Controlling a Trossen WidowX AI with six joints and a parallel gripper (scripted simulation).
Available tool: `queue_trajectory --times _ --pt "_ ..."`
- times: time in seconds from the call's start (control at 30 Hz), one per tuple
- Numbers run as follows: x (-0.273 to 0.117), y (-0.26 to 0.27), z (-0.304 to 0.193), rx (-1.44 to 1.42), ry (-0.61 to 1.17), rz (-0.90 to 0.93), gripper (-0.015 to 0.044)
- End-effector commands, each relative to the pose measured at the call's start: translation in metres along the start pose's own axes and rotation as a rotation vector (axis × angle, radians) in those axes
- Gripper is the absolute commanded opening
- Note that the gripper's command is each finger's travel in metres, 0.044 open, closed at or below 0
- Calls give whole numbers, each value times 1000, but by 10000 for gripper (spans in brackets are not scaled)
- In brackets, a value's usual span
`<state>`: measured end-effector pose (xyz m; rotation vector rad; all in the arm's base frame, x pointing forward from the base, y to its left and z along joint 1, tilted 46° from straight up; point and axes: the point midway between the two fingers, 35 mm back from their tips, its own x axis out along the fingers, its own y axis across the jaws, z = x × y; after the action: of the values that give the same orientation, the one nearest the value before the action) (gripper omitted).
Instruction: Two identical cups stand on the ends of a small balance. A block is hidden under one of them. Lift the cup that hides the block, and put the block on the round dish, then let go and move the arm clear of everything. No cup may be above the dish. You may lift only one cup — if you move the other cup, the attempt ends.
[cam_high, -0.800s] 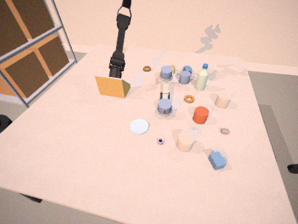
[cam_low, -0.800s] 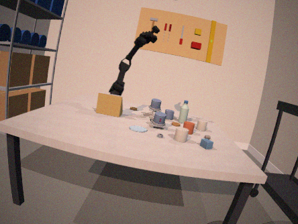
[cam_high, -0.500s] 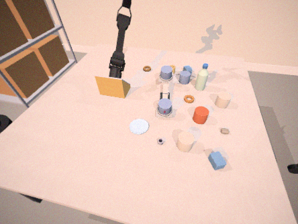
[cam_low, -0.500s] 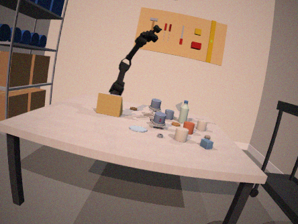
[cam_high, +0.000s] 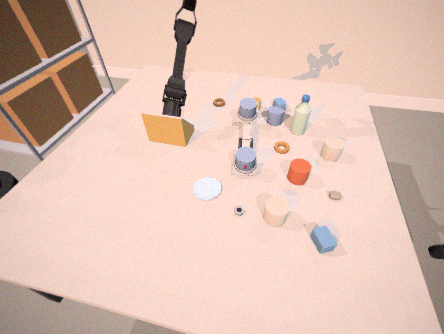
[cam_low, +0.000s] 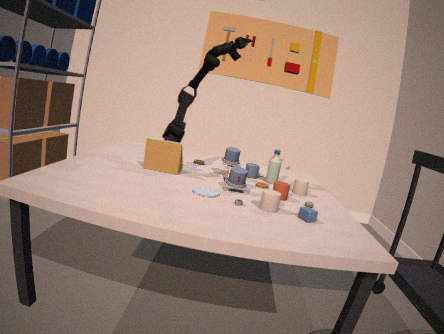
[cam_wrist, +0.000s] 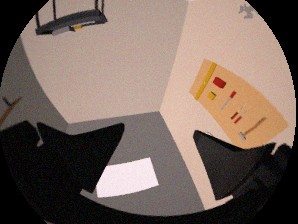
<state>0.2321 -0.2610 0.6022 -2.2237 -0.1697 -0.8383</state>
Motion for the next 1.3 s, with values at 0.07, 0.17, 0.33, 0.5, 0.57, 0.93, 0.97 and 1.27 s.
queue_trajectory --times 0.07,0.17,0.33,0.5,0.57,0.93,0.97,1.27 --pt "-10 58 8 157 -17 162 440" --pt "-16 81 13 227 -22 234 440" --pt "-30 118 24 346 -30 352 440" --pt "-47 152 38 467 -35 469 440" --pt "-54 165 44 517 -36 514 440" --pt "-102 224 84 795 -33 760 440" --pt "-107 228 88 820 -32 782 440" --pt "-152 260 126 1054 -19 977 440"
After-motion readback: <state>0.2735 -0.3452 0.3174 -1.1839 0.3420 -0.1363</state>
